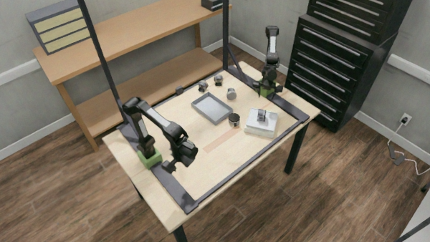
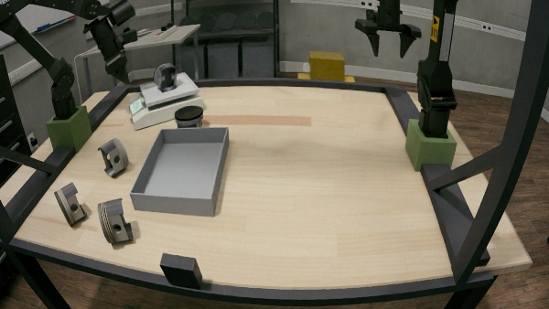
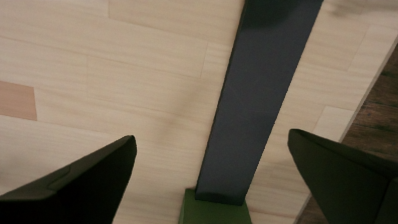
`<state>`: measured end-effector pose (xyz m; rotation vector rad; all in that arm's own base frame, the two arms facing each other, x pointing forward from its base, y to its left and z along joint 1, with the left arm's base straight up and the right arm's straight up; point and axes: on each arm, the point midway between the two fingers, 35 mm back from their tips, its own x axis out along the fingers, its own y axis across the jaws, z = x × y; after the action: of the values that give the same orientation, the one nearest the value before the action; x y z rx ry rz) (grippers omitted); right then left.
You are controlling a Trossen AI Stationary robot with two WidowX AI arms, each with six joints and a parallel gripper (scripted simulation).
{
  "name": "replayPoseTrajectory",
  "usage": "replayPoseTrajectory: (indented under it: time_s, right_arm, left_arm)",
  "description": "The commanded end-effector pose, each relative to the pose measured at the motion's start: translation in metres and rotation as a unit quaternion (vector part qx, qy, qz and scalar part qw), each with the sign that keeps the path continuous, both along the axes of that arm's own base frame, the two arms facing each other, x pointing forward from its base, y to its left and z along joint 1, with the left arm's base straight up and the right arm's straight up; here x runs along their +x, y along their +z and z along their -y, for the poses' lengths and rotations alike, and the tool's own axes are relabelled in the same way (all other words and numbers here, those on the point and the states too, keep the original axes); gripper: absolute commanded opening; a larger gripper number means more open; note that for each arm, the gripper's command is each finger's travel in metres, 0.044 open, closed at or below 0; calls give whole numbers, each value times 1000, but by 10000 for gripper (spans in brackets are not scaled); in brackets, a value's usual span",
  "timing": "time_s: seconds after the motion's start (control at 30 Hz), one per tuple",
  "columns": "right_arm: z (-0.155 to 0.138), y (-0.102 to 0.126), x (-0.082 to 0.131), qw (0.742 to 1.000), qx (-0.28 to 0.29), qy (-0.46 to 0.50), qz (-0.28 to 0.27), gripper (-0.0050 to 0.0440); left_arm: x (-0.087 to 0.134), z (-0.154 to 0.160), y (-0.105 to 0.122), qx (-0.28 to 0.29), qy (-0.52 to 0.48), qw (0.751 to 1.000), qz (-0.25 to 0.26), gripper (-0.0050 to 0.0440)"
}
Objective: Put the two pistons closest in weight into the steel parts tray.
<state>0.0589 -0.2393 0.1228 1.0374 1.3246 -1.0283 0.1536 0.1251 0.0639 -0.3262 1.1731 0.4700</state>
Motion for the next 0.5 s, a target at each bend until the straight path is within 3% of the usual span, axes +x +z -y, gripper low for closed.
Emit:
replayPoseTrajectory:
  time_s: [0.0,0.47]
  right_arm:
    - [5,8,2,1000,-16,3,5,400]
    - [5,8,2,1000,-16,3,5,400]
  left_arm:
    - [0,-2,3,8,-1,1000,8,378]
    - [3,-4,5,8,-1,1000,8,378]
